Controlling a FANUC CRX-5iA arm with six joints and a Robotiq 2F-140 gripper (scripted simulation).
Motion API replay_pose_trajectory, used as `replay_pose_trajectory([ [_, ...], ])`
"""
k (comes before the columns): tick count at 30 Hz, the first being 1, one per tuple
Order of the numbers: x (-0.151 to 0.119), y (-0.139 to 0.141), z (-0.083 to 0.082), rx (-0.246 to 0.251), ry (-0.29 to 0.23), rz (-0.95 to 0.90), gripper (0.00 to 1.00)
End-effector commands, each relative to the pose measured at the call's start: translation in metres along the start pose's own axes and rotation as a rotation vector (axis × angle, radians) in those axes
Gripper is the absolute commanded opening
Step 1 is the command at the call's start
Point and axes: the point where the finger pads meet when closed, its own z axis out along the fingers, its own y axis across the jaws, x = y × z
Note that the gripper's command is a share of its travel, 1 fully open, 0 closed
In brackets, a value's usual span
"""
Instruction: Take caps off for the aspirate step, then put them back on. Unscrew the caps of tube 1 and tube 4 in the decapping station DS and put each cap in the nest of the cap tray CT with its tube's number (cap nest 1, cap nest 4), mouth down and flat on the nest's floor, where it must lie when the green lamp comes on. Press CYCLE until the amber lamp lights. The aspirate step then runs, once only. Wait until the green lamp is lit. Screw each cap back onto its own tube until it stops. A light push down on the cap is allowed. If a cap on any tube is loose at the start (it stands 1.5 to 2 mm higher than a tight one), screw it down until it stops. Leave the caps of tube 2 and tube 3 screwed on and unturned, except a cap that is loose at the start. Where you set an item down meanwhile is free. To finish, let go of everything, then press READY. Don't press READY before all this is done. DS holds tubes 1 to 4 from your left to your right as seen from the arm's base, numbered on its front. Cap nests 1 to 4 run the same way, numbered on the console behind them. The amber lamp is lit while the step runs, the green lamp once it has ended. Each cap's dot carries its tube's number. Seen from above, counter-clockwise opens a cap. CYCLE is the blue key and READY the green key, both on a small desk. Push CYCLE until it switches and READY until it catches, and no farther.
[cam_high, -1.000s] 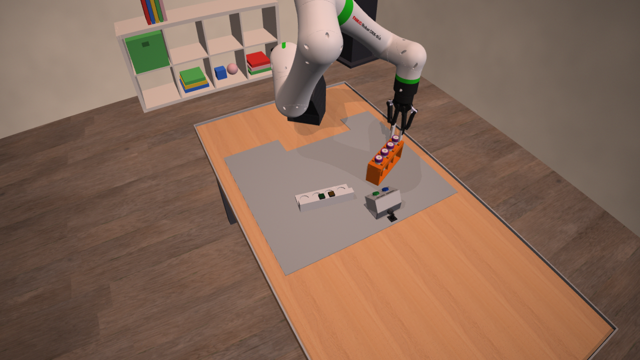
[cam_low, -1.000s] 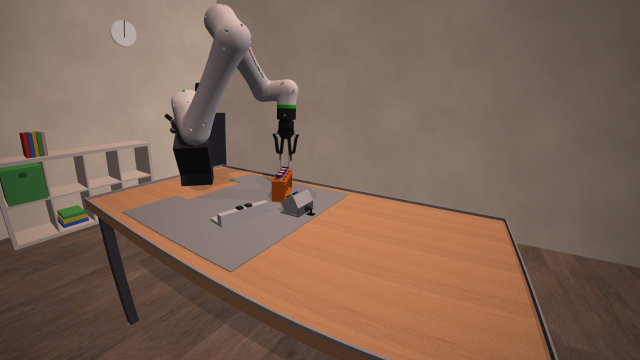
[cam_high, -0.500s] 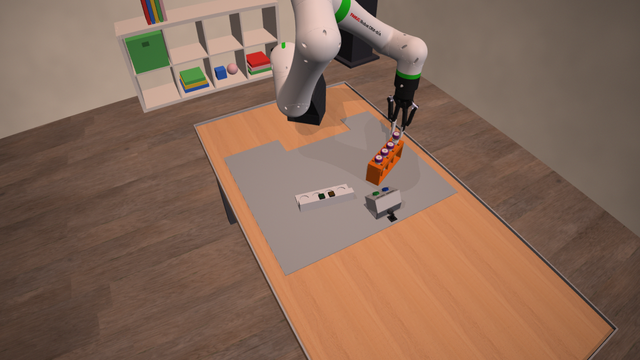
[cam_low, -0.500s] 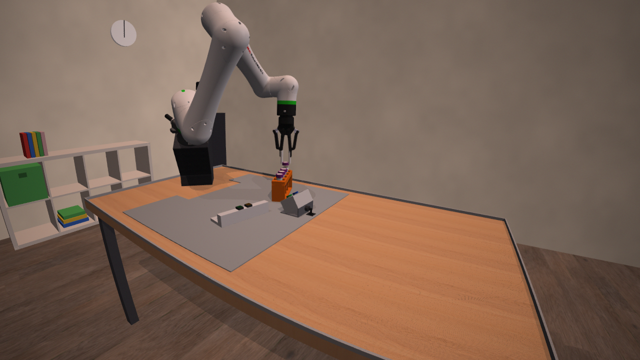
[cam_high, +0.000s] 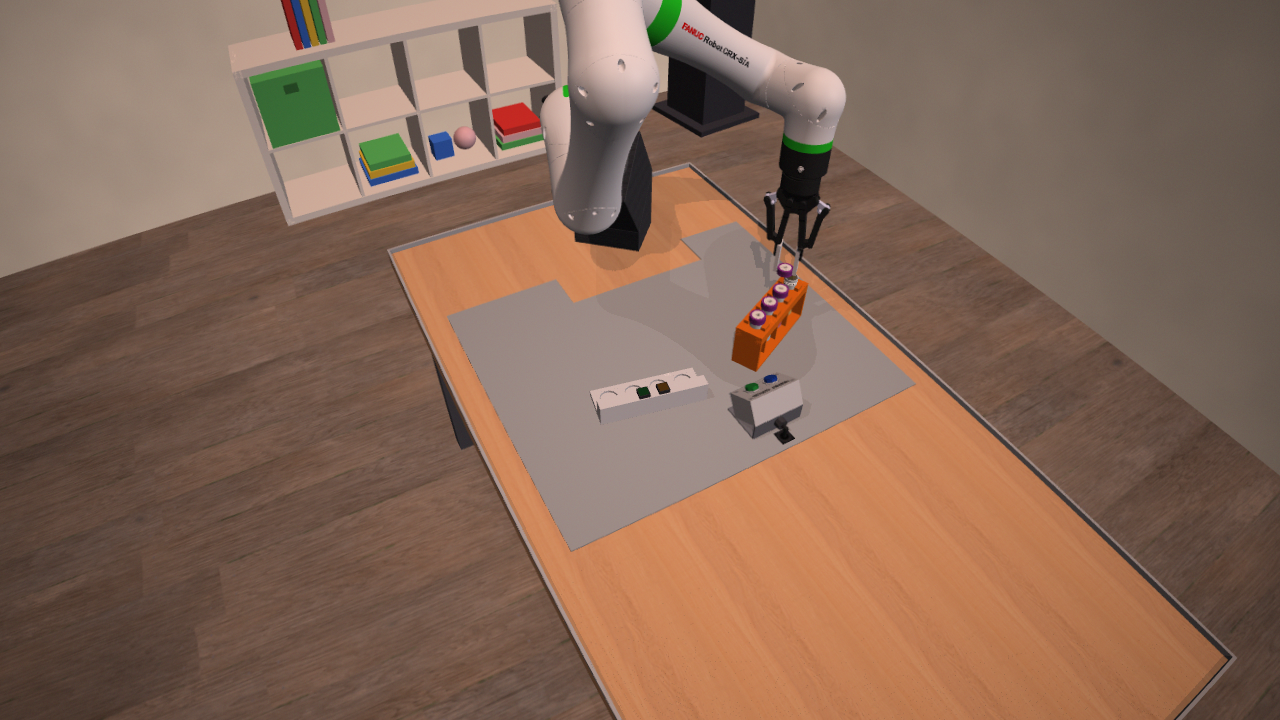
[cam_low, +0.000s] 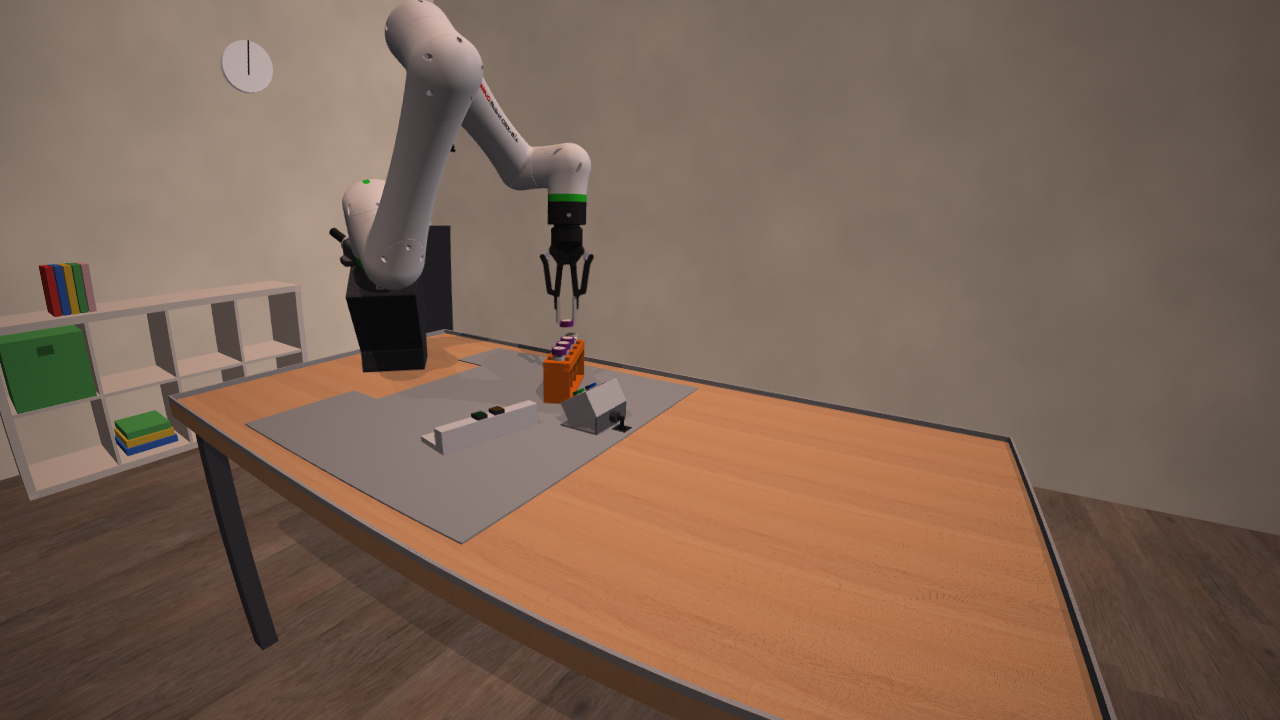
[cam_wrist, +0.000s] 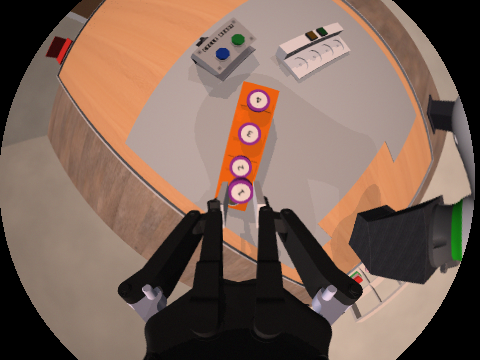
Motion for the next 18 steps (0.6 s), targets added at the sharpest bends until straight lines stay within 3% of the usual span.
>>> replay_pose_trajectory([
  [1,0.018,0.01,-0.001,-0.006,-0.022,-0.226,0.0],
  [10,0.054,0.031,0.0,-0.001,-0.022,-0.634,0.0],
  [14,0.061,0.035,0.0,-0.001,-0.023,-0.648,0.0],
  [18,0.09,0.052,0.001,-0.001,-0.023,-0.648,0.0],
])
